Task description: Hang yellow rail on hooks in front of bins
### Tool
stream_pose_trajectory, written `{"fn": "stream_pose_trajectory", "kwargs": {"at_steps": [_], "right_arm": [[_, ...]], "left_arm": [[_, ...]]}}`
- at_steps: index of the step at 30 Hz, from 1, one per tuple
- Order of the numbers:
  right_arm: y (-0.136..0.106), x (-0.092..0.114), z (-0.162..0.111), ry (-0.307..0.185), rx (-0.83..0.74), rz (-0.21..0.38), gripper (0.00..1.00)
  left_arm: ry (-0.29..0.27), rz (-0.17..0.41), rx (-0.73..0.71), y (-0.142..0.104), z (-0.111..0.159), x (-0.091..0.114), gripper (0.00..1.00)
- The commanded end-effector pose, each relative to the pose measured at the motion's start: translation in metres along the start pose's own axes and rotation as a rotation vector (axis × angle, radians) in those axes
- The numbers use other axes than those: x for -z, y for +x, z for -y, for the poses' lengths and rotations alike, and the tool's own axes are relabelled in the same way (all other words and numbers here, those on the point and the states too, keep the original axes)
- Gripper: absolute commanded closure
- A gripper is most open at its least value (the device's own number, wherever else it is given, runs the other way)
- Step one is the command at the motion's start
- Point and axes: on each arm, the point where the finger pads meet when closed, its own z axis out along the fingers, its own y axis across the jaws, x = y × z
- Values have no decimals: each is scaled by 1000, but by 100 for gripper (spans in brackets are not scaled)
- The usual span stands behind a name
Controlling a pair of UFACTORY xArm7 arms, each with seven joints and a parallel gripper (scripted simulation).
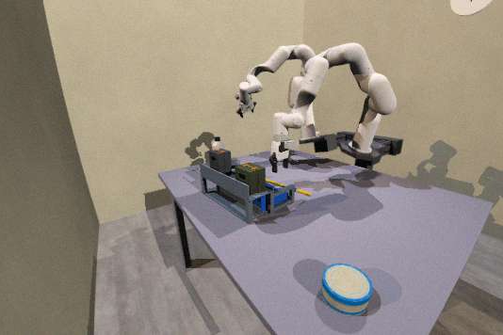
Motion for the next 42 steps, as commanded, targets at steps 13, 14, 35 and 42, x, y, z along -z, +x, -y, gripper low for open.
{"fn": "stream_pose_trajectory", "kwargs": {"at_steps": [13, 14, 35, 42], "right_arm": [[37, -19, -56, -26, 10, 176, 0], [37, -19, -56, -26, 10, 176, 0], [59, -47, -140, 69, 42, 456, 0], [61, -57, -169, 151, 55, 548, 0]], "left_arm": [[-3, 3, 0, -2, -1, 2, 0], [-3, 3, 0, -2, -1, 2, 0], [-3, 3, 0, -2, -1, 2, 0], [-3, 3, 0, -2, -1, 2, 0]]}}
